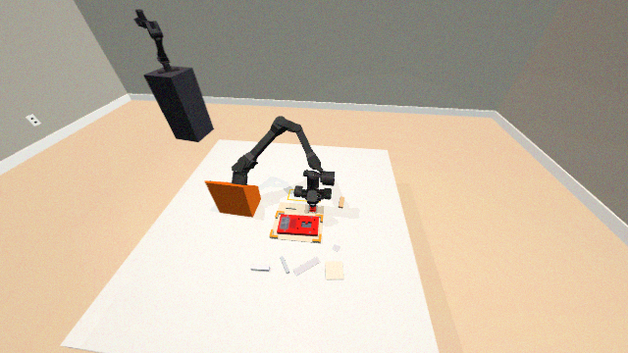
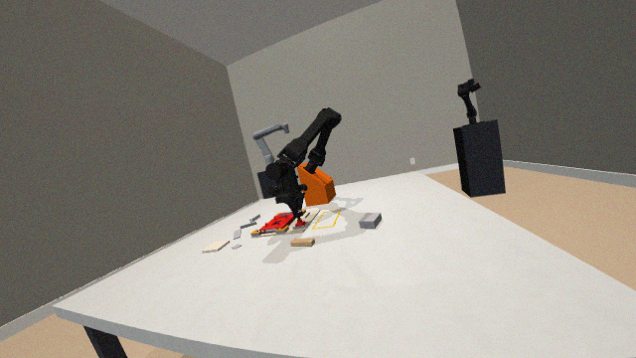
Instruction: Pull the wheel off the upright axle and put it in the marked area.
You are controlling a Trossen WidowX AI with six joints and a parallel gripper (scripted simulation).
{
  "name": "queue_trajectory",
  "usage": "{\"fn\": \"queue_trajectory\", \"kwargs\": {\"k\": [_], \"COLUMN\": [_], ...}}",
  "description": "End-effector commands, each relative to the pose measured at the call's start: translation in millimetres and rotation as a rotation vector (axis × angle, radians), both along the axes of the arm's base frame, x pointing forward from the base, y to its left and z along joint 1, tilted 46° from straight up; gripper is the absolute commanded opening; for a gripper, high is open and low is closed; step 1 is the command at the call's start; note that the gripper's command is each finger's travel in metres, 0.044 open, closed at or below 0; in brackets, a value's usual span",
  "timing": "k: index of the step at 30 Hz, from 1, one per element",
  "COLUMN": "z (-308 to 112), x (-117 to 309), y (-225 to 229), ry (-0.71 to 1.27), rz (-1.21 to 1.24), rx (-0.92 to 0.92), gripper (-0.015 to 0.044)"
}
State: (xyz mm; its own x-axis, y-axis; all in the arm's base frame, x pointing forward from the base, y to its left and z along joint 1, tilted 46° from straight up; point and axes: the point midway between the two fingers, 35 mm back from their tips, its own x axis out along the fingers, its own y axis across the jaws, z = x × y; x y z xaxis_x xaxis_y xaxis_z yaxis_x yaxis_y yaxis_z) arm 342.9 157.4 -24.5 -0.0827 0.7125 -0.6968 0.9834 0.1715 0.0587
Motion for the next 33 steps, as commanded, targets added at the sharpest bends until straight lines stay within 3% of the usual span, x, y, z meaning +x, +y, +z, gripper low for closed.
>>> {"fn": "queue_trajectory", "kwargs": {"k": [1, 33], "z": [2.1, 9.3], "x": [1.6, 2.3], "y": [-2.2, -9.9], "ry": [-0.007, -0.004], "rz": [0.000, -0.003], "rx": [-0.001, 0.000], "gripper": [0.0000, 0.0000]}}
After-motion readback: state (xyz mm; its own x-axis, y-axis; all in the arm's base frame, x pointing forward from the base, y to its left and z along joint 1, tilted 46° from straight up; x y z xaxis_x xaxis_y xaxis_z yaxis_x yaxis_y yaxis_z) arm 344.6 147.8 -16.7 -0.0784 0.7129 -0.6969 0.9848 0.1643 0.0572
